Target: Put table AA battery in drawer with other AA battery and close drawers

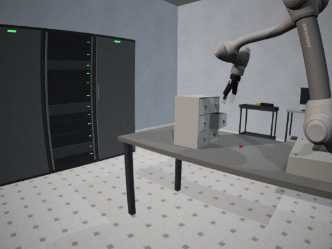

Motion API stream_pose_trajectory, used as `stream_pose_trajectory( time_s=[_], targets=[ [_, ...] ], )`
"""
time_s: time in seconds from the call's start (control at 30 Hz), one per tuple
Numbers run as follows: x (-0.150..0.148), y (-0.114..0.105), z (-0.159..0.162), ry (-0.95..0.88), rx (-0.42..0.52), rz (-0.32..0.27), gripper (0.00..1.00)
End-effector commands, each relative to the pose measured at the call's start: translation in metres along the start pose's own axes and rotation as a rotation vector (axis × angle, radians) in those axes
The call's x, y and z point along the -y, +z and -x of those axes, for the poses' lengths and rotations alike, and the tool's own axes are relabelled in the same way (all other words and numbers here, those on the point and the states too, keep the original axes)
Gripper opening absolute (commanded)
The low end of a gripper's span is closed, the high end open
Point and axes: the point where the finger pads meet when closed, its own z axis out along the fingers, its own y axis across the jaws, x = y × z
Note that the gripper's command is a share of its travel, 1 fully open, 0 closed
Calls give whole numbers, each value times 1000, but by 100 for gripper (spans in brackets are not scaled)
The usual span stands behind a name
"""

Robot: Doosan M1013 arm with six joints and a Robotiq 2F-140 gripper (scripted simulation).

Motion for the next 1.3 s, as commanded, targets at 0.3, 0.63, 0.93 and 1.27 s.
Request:
stream_pose_trajectory(
  time_s=[0.3, 0.63, 0.93, 1.27],
  targets=[
    [1, 38, -19, -4, -142, -2, 100],
    [1, 38, -19, -4, -142, -2, 100],
    [1, 38, -19, -4, -142, -2, 100],
    [1, 38, -19, -4, -142, -2, 100]
  ],
)
